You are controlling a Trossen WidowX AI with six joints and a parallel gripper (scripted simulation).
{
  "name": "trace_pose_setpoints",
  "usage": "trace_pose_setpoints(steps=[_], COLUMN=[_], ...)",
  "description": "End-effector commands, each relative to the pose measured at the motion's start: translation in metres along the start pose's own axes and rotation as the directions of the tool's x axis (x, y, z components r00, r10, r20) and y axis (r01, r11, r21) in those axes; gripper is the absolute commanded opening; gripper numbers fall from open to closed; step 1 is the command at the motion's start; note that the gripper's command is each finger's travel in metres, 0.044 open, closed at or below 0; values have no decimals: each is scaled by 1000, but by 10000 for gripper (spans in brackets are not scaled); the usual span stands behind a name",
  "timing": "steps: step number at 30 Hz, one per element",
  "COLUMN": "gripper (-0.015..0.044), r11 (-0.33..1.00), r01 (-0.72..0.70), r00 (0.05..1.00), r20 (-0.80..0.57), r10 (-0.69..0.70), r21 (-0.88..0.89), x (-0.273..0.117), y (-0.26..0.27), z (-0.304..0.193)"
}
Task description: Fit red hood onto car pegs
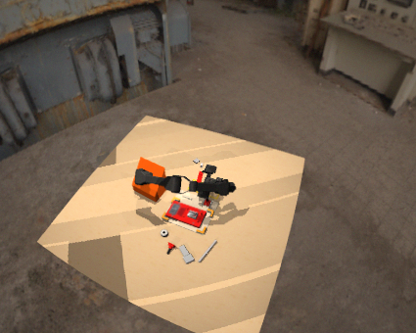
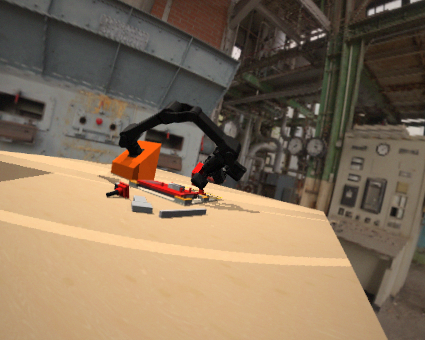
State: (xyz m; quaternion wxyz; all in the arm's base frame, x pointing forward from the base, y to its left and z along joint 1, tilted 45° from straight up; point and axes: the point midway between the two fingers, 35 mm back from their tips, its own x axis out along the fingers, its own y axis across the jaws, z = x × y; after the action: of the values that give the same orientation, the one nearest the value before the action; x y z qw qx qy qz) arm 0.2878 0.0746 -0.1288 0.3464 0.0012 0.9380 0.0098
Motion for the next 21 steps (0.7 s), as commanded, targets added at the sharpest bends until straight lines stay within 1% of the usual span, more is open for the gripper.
trace_pose_setpoints(steps=[1, 9, 15, 16, 21], gripper=[0, 0, 0, 26, 157], r11=[994, 936, 958, 949, 949], r01=[4, 1, 2, -4, -4], r00=[1000, 1000, 1000, 1000, 1000], r20=[10, 11, 3, 8, 8], r10=[-5, -6, -3, 2, 2], r21=[110, 353, 286, 314, 314], x=[-2, -1, 2, 1, 1], y=[-4, -14, -11, -14, -14], z=[4, 11, 8, 10, 10])
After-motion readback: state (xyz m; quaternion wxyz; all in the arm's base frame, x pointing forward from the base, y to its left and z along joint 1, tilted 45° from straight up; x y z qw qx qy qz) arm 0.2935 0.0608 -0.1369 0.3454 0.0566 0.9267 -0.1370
